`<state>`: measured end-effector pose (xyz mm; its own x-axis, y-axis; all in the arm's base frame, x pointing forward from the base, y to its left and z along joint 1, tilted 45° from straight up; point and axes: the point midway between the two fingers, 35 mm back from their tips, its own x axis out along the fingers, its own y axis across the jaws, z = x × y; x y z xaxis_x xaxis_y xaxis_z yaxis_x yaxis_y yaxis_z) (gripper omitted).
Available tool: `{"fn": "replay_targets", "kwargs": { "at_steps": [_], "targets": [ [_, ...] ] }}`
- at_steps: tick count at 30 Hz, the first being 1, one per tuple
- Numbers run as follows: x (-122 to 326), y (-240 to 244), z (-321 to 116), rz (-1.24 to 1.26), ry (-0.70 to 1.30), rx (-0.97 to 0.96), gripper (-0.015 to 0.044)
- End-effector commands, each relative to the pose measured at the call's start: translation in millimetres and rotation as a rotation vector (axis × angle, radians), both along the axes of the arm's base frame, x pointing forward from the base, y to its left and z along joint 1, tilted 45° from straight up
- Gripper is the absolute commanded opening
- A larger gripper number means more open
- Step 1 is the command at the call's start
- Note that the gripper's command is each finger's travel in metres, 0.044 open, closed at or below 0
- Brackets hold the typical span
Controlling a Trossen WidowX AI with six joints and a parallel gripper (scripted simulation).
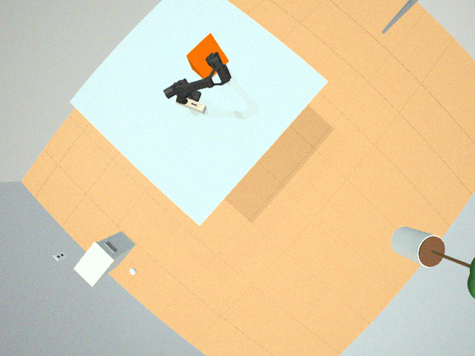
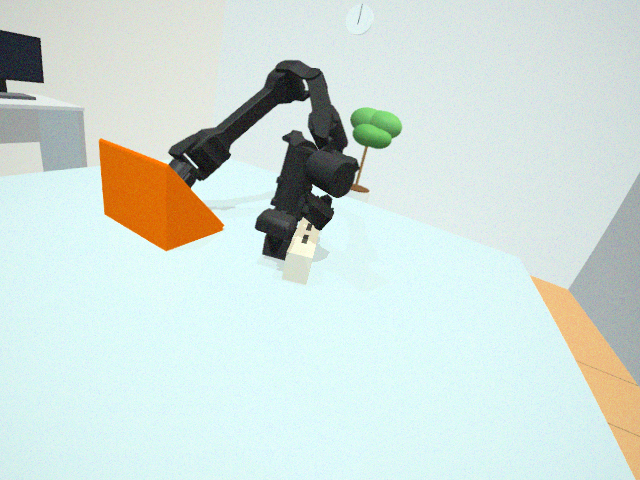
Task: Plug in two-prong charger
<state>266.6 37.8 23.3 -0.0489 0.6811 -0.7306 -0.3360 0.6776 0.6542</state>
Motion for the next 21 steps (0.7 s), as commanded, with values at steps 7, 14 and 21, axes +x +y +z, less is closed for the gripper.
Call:
{"fn": "replay_targets", "kwargs": {
  "at_steps": [7, 14, 21],
  "targets": [
    [11.6, 3.3, 2.9, 0.001, -0.027, 0.005, 0.0],
    [13.7, 4.2, 3.3, 0.001, -0.027, 0.005, 0.0],
    [13.2, 4.2, 3.0, 0.001, -0.027, 0.005, 0.0]
  ]
}}
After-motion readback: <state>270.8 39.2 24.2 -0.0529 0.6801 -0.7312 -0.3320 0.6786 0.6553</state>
